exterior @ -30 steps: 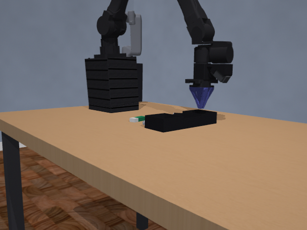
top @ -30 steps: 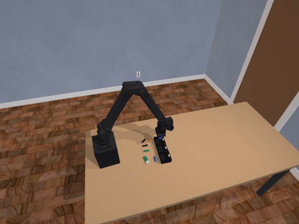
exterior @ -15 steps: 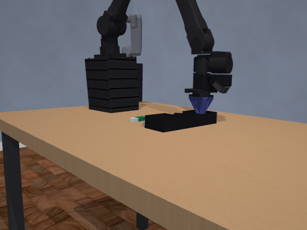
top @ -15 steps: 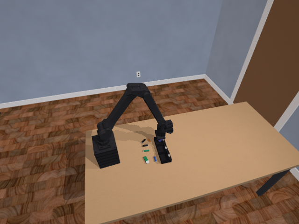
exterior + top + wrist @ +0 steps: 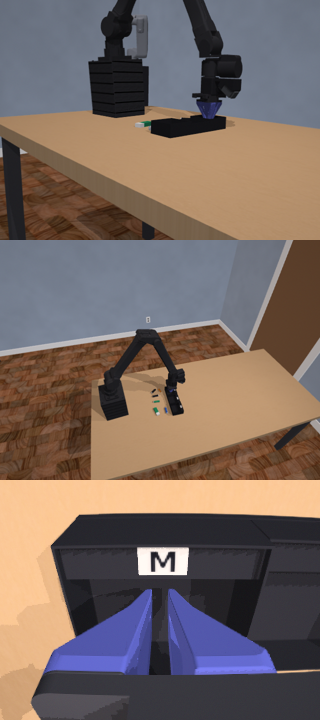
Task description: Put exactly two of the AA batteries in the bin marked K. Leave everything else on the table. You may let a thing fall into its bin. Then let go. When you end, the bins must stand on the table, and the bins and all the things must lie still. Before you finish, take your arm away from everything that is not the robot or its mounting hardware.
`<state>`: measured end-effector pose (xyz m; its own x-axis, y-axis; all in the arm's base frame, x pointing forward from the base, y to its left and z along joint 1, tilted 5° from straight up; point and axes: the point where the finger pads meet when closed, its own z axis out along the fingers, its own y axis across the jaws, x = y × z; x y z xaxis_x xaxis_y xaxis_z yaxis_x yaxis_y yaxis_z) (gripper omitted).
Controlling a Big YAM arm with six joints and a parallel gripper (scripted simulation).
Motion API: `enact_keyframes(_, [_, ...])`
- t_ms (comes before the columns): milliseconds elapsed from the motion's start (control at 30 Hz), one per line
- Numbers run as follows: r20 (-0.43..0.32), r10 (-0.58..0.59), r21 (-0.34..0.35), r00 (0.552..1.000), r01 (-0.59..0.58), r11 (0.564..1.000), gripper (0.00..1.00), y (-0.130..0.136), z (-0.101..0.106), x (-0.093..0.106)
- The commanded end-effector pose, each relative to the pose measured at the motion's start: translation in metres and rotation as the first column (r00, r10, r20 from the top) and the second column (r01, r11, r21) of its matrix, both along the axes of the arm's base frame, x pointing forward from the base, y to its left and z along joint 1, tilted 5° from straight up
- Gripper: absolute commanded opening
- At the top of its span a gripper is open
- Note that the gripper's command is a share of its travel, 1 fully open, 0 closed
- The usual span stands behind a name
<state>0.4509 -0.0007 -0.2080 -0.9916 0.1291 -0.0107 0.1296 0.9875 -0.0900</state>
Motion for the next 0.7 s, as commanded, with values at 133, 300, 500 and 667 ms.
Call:
enact_keyframes(133, [0.031, 0.002, -0.001, 1.0, -0.002, 1.0, 0.09, -0.0011, 0.0088, 0.0145])
enact_keyframes(300, [0.029, 0.001, -0.003, 1.0, -0.001, 1.0, 0.09, -0.0072, 0.012, 0.0165])
enact_keyframes(500, [0.037, 0.001, -0.003, 0.999, -0.001, 1.0, 0.09, -0.0073, 0.0159, 0.0207])
enact_keyframes(667, [0.041, 0.001, -0.003, 0.999, -0.001, 1.0, 0.09, -0.0073, 0.0171, 0.0229])
